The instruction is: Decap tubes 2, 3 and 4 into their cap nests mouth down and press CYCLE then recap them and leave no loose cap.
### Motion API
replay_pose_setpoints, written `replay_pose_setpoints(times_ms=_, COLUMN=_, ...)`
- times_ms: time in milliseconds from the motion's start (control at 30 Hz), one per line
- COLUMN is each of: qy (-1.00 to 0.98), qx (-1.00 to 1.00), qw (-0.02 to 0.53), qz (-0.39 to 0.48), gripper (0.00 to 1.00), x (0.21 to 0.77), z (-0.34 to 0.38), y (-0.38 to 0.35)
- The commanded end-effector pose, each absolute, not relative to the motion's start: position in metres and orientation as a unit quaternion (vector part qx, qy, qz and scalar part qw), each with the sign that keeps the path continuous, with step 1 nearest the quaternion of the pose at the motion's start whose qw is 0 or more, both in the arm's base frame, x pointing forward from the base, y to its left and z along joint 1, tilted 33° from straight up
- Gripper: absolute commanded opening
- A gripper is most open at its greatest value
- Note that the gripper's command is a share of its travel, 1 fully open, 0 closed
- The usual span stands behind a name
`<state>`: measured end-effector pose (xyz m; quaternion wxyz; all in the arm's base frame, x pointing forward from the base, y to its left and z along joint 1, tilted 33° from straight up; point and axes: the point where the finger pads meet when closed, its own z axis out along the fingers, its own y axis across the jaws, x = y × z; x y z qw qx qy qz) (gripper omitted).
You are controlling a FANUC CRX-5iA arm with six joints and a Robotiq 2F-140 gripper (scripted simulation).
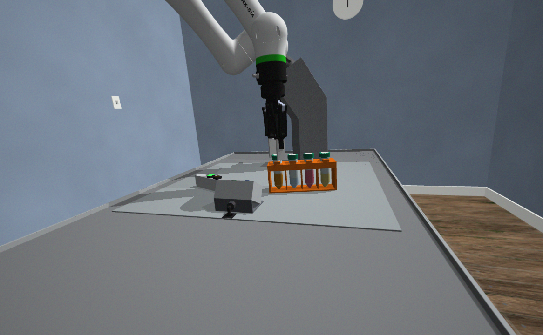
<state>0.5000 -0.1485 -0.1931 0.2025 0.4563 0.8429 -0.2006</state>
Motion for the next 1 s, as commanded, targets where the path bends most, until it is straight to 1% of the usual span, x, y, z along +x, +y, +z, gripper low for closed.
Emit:
replay_pose_setpoints(times_ms=0, qy=0.844, qx=0.456, qw=0.191, qz=-0.207, gripper=0.00, x=0.5004, z=-0.1929, y=-0.1485)
replay_pose_setpoints(times_ms=433, qy=0.844, qx=0.456, qw=0.191, qz=-0.207, gripper=0.00, x=0.5004, z=-0.1929, y=-0.1485)
replay_pose_setpoints(times_ms=800, qy=0.689, qx=0.668, qw=0.240, qz=-0.148, gripper=0.00, x=0.5004, z=-0.1934, y=-0.1488)
replay_pose_setpoints(times_ms=967, qy=0.636, qx=0.718, qw=0.251, qz=-0.129, gripper=0.00, x=0.5005, z=-0.1935, y=-0.1489)
